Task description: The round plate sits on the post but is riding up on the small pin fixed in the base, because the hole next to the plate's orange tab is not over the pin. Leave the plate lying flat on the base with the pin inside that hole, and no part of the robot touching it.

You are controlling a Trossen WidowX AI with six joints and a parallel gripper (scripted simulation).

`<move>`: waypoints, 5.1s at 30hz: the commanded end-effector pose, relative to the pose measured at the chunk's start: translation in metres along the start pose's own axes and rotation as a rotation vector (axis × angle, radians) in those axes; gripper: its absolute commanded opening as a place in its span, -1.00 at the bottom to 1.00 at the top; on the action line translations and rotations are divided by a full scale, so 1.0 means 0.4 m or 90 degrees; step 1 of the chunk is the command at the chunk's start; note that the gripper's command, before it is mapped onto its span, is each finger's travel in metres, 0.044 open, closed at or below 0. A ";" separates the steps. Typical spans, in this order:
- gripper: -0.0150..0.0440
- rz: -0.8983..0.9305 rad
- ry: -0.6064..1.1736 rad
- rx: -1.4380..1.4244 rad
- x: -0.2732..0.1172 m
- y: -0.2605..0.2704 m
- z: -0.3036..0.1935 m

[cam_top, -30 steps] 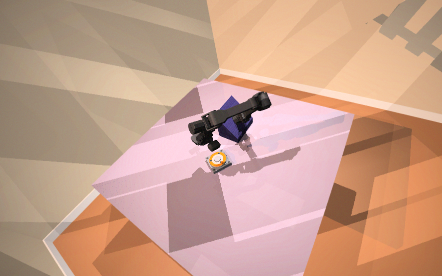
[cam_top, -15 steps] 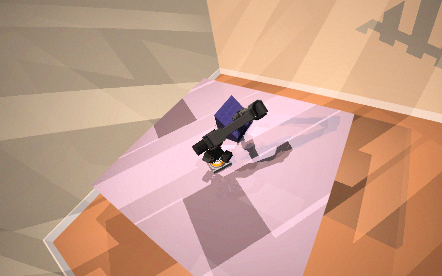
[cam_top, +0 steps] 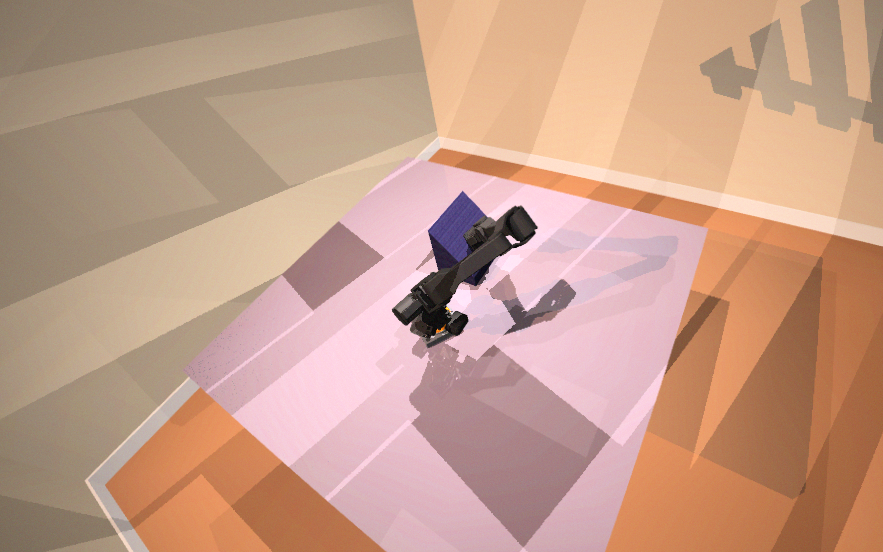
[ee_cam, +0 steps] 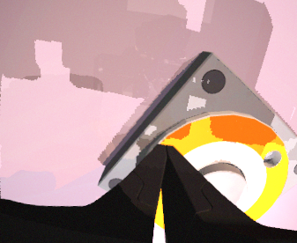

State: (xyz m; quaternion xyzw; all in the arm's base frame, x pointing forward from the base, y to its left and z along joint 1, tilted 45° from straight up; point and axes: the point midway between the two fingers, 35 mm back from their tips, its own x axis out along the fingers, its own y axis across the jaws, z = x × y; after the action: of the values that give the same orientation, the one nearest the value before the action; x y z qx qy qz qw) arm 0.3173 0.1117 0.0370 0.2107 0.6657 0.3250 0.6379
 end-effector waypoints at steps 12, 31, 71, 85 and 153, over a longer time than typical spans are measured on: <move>-0.49 0.004 -0.001 0.005 0.010 0.020 -0.033; -0.49 0.004 -0.001 0.006 0.013 0.020 -0.062; -0.49 0.004 0.000 0.006 0.013 0.022 -0.086; -0.49 0.004 0.000 0.006 0.014 0.020 -0.098; -0.49 0.004 0.000 0.007 0.013 0.011 -0.138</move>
State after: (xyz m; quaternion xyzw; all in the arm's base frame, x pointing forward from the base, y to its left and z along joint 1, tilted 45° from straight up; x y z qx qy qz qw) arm 0.2690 0.1109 0.0390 0.2180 0.6581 0.3283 0.6416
